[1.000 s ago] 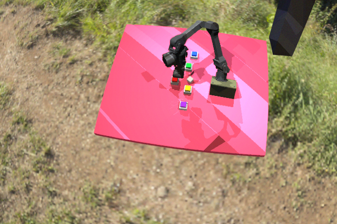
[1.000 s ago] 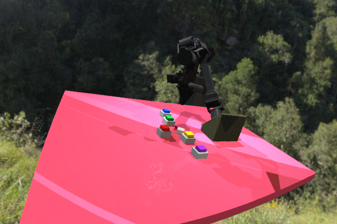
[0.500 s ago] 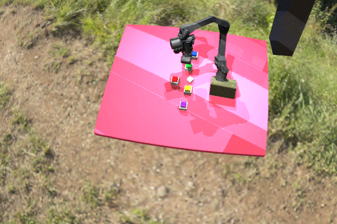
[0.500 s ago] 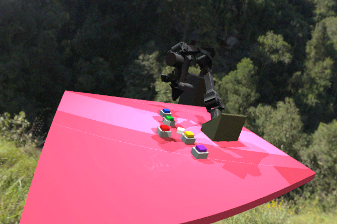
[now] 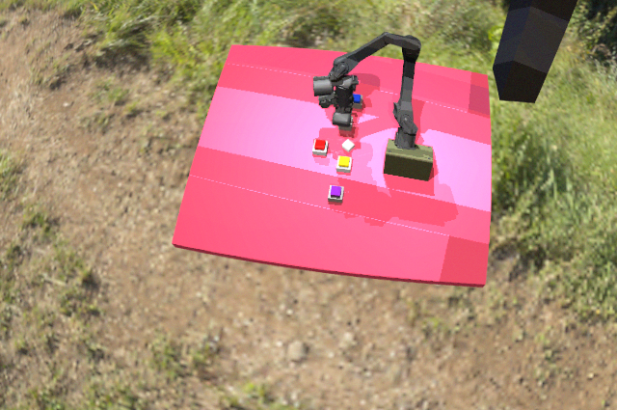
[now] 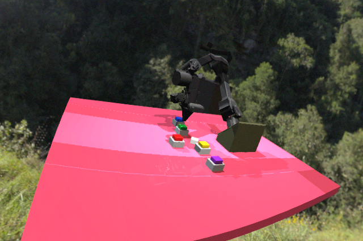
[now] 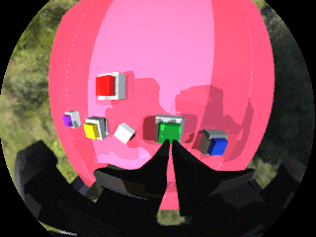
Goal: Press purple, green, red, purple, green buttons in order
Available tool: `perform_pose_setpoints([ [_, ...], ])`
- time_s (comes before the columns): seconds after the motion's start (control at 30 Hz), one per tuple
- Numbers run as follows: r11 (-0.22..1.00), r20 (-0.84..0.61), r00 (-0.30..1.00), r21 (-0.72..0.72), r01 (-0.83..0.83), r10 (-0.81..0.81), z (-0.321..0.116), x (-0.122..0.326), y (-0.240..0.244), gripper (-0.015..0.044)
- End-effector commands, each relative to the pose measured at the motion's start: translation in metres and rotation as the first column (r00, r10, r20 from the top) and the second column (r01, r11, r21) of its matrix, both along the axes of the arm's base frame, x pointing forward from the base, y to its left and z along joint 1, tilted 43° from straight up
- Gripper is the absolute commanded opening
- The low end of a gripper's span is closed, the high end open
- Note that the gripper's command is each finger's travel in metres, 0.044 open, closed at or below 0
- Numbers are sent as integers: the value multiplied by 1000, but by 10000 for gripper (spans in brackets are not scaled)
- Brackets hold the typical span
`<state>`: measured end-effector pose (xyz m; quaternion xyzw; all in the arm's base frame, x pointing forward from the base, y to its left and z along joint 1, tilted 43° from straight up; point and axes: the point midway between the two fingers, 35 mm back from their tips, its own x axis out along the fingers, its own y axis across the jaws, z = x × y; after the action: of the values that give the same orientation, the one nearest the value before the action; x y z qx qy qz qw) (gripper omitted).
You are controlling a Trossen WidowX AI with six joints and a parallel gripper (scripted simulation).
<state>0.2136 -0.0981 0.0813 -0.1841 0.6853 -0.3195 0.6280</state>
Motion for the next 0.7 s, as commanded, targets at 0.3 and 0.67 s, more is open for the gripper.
perform_pose_setpoints([
  [0.3,1000,-11,1000,-4,-3,3,-17,-5,-15,20],
  [0.67,1000,-12,1000,-5,-3,3,-23,-7,-21,20],
])
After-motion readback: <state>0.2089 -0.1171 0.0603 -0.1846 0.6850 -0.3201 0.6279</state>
